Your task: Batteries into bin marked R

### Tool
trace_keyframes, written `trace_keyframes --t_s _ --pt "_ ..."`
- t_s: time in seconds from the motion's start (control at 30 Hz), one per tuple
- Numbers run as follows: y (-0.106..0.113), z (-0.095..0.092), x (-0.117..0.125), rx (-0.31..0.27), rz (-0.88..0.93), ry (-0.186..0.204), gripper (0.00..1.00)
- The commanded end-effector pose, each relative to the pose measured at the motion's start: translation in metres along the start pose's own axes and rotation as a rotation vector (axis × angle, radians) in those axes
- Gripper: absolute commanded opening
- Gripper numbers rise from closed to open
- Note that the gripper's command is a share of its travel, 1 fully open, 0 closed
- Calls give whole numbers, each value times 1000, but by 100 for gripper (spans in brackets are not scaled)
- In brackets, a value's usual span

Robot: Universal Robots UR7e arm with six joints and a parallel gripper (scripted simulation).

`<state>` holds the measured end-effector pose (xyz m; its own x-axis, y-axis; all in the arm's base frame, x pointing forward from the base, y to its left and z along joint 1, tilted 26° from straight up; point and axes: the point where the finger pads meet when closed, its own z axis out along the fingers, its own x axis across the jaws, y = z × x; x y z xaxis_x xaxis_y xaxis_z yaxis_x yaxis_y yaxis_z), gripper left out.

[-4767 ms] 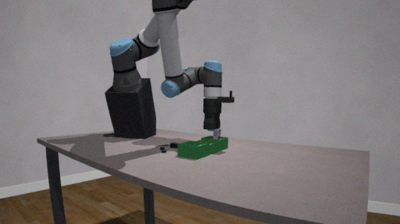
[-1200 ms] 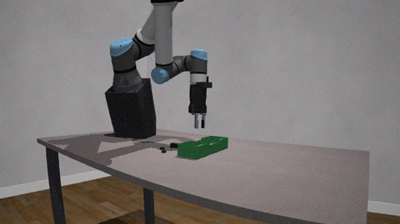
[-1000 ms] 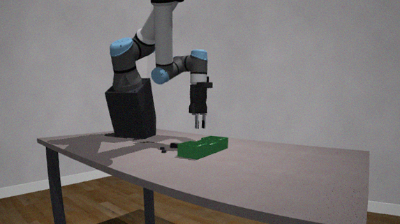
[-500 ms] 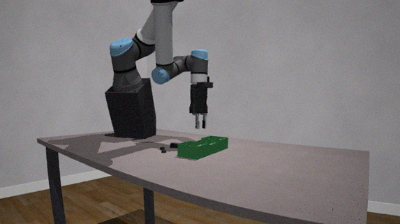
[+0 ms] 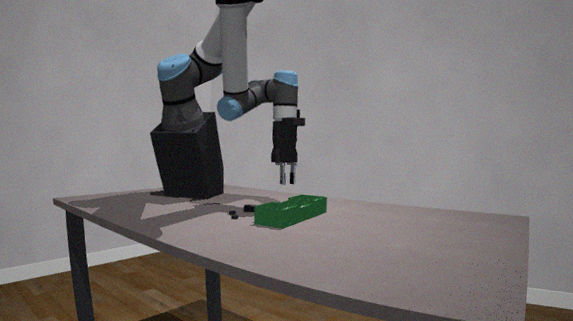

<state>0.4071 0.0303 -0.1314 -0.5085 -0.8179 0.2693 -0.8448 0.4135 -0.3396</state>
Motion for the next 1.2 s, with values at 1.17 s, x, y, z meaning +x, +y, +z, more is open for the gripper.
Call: trace_keyframes --t_s 1.17 --pt "-1 70 0 1 0 -1 60"
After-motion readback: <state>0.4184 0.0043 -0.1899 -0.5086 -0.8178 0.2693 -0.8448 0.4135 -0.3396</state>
